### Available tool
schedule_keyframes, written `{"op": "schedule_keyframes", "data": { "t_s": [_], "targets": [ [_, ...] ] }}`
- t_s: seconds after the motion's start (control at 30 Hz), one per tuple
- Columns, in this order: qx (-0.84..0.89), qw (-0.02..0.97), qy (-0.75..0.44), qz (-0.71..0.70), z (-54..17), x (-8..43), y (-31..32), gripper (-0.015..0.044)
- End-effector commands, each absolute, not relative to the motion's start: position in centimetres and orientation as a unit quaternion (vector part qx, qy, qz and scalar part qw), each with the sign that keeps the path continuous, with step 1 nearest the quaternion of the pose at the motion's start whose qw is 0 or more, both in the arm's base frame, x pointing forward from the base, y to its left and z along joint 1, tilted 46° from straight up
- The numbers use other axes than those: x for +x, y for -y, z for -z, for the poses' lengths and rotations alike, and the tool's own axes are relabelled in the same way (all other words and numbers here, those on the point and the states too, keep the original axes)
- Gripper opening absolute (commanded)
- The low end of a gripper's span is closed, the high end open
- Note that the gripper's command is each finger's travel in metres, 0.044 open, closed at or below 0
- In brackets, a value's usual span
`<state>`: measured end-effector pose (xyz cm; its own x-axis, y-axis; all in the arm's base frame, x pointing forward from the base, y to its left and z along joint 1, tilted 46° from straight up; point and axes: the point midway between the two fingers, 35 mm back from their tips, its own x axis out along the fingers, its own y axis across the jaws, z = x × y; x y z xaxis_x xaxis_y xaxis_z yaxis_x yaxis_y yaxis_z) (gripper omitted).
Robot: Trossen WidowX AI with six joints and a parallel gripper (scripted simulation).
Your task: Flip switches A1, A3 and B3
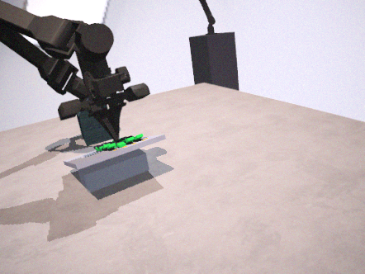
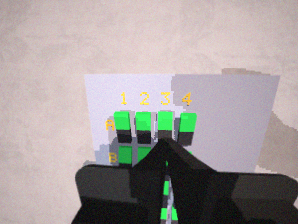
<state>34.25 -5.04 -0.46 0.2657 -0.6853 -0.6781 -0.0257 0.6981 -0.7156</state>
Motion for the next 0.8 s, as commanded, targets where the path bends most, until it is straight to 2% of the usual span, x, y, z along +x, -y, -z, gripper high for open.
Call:
{"op": "schedule_keyframes", "data": {
  "t_s": [0.0,0.77],
  "targets": [
    [-0.316,0.73,-0.564,0.222,0.6,34.26,5.02,0.0],
    [-0.316,0.73,-0.564,0.222,0.81,34.33,5.23,0.0]
  ]
}}
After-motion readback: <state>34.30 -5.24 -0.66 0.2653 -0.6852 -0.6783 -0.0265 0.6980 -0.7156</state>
